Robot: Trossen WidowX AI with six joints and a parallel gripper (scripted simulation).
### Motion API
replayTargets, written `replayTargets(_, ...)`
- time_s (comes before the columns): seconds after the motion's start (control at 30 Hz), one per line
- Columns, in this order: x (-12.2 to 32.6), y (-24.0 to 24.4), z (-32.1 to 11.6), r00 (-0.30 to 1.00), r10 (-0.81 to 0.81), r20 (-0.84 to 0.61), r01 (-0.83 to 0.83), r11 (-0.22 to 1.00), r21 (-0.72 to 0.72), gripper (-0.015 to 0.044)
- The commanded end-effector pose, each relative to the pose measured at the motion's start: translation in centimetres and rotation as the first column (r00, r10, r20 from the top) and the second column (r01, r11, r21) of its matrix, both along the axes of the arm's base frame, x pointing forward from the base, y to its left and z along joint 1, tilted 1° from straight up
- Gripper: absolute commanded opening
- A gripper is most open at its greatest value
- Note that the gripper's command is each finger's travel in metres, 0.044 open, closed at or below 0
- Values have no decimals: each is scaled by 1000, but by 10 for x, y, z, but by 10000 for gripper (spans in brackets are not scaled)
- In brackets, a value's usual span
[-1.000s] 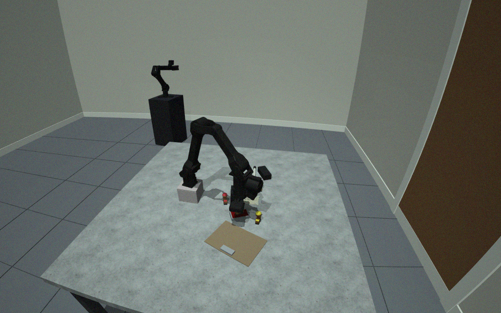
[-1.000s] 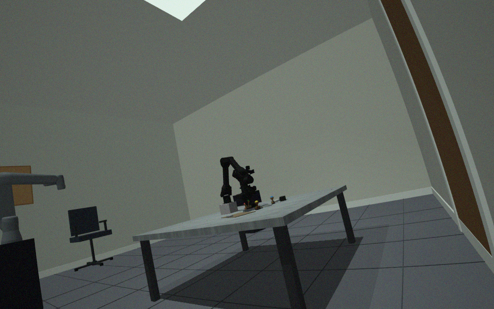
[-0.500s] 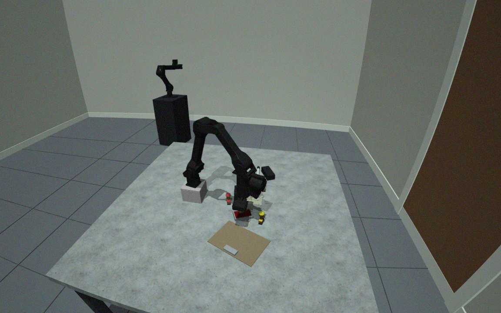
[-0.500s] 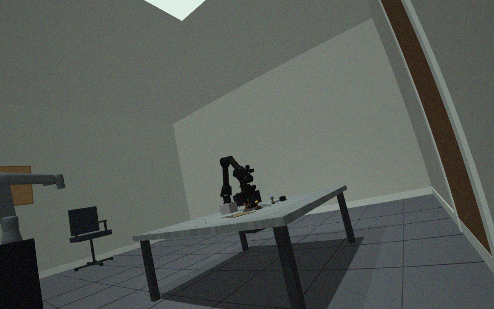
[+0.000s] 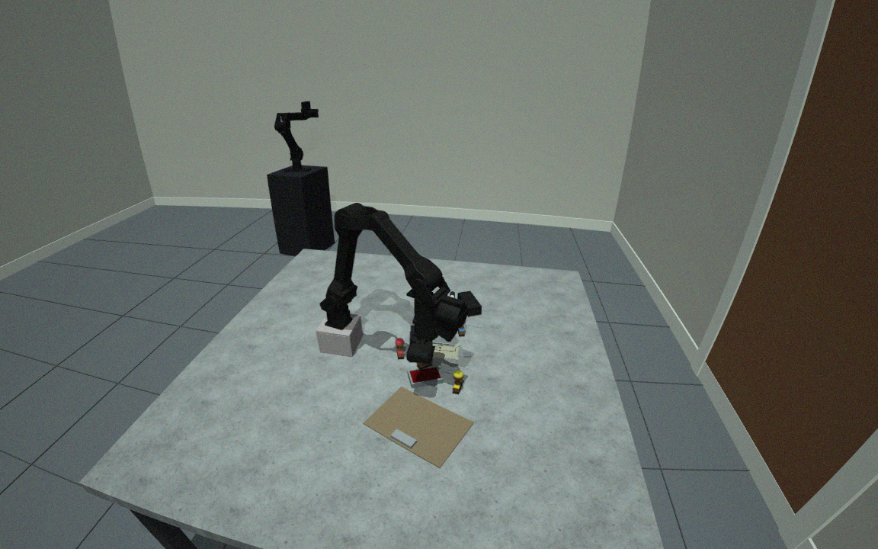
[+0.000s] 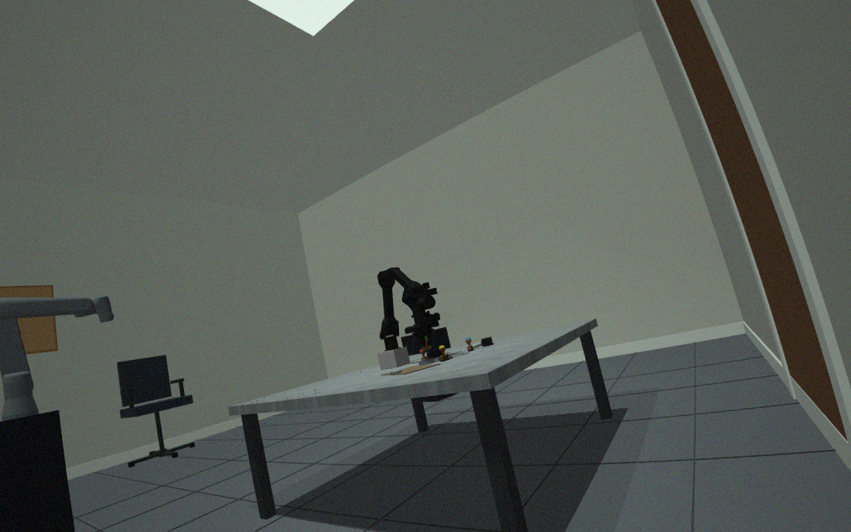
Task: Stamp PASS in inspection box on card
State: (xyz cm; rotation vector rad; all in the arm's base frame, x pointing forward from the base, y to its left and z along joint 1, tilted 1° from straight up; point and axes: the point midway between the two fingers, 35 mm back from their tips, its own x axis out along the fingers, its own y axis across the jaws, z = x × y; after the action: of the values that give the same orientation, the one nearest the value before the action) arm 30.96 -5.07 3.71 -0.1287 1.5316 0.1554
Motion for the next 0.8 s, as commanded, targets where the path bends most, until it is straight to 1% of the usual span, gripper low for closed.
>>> replayTargets(0.0,0,0,9,1000,1,6,-1,1000,3,0)
replayTargets(0.37,0,3,21,1000,-11,6,11,1000,4,0)
replayTargets(0.77,15,58,22,972,-234,5,234,972,18,0)
